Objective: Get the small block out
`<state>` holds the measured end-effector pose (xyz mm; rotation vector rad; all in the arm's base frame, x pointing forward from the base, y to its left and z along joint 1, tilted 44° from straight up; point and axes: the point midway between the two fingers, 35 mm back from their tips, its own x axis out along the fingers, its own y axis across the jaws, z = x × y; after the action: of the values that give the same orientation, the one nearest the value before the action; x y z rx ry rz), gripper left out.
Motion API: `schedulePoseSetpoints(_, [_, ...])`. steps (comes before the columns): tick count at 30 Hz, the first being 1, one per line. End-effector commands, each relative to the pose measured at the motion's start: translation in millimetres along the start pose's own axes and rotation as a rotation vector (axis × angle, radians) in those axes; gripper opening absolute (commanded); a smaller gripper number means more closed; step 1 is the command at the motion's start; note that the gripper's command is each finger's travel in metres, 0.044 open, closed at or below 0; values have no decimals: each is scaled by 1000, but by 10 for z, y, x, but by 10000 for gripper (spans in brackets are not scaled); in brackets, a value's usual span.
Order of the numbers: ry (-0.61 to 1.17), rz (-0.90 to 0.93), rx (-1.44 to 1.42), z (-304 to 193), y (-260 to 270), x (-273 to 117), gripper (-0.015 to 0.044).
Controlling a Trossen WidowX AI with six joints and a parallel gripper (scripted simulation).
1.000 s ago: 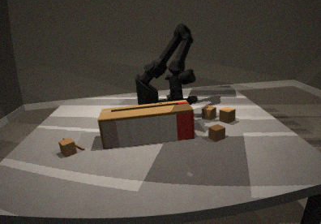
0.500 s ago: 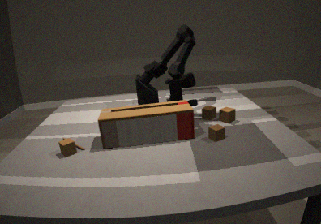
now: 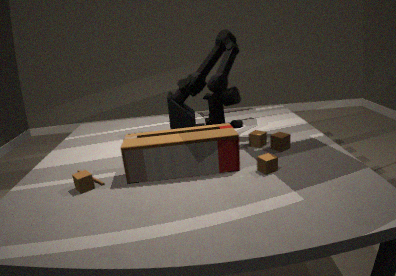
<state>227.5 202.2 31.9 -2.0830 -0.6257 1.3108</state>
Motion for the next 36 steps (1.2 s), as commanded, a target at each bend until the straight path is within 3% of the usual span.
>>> schedulePoseSetpoints(1, [9, -9, -7, -81, -30, -112, 0])
schedulePoseSetpoints(15, [10, -13, 16, -198, -30, -449, 0])
schedulePoseSetpoints(36, [-19, -5, 828, -238, 68, -549, 0])
